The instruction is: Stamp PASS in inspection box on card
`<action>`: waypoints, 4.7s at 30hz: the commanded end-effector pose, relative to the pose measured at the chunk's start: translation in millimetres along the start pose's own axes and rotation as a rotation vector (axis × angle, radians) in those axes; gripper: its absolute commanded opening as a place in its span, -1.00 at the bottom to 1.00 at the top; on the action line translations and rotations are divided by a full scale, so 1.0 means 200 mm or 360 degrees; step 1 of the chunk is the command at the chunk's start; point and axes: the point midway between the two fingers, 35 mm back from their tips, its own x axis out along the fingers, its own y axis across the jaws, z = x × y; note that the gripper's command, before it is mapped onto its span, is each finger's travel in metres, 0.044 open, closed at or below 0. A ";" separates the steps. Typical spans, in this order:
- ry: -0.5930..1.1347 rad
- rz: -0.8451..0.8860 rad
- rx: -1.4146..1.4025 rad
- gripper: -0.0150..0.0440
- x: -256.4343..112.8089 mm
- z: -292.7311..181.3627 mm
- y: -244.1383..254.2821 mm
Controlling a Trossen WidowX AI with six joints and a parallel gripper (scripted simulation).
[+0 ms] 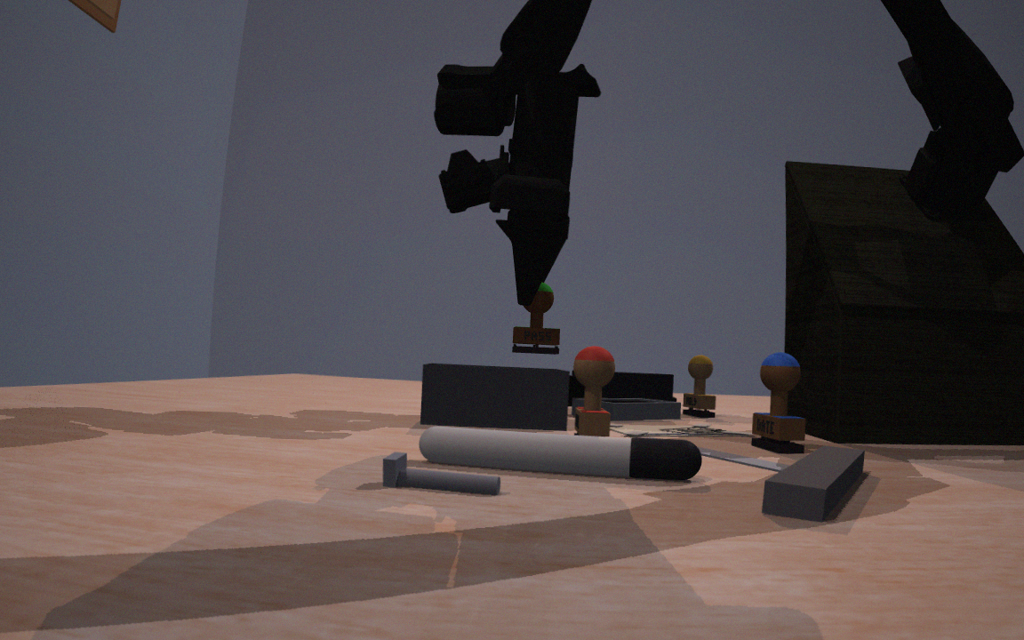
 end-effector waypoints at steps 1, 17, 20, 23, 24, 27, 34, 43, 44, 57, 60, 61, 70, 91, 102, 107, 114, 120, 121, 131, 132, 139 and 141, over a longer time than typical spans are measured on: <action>-0.0003 -0.0010 -0.0006 -0.49 -0.02 0.00 0.00; -0.0005 -0.0027 -0.0007 -0.49 -0.05 -0.05 -0.05; -0.0005 -0.0030 -0.0006 -0.49 -0.06 -0.12 -0.10; -0.0004 -0.0033 -0.0006 -0.49 -0.06 -0.19 -0.15; -0.0004 -0.0034 -0.0005 -0.49 -0.06 -0.22 -0.16; -0.0003 -0.0034 -0.0005 -0.49 -0.06 -0.29 -0.21; -0.0002 -0.0032 -0.0005 -0.49 -0.07 -0.45 -0.27; -0.0002 -0.0033 -0.0003 -0.49 -0.05 -0.45 -0.28; -0.0002 -0.0033 -0.0003 -0.49 -0.05 -0.45 -0.28; -0.0002 -0.0036 -0.0003 -0.49 0.00 -0.45 -0.27; -0.0002 -0.0036 -0.0004 -0.49 0.01 -0.45 -0.27; -0.0002 -0.0036 -0.0004 -0.49 0.01 -0.45 -0.27; -0.0003 -0.0037 -0.0004 -0.49 0.04 -0.46 -0.27; -0.0003 -0.0038 -0.0006 -0.49 0.11 -0.46 -0.26; -0.0004 -0.0038 -0.0008 -0.49 0.15 -0.46 -0.26; -0.0004 -0.0037 -0.0009 -0.49 0.16 -0.47 -0.25; -0.0004 -0.0036 -0.0011 -0.49 0.18 -0.47 -0.25; -0.0004 -0.0036 -0.0012 -0.49 0.20 -0.47 -0.25; -0.0004 -0.0036 -0.0012 -0.49 0.20 -0.47 -0.25; -0.0004 -0.0035 -0.0017 -0.49 0.21 -0.47 -0.25; -0.0004 -0.0035 -0.0017 -0.49 0.21 -0.47 -0.25; -0.0004 -0.0035 -0.0016 -0.49 0.22 -0.47 -0.25; -0.0004 -0.0035 -0.0016 -0.49 0.22 -0.47 -0.25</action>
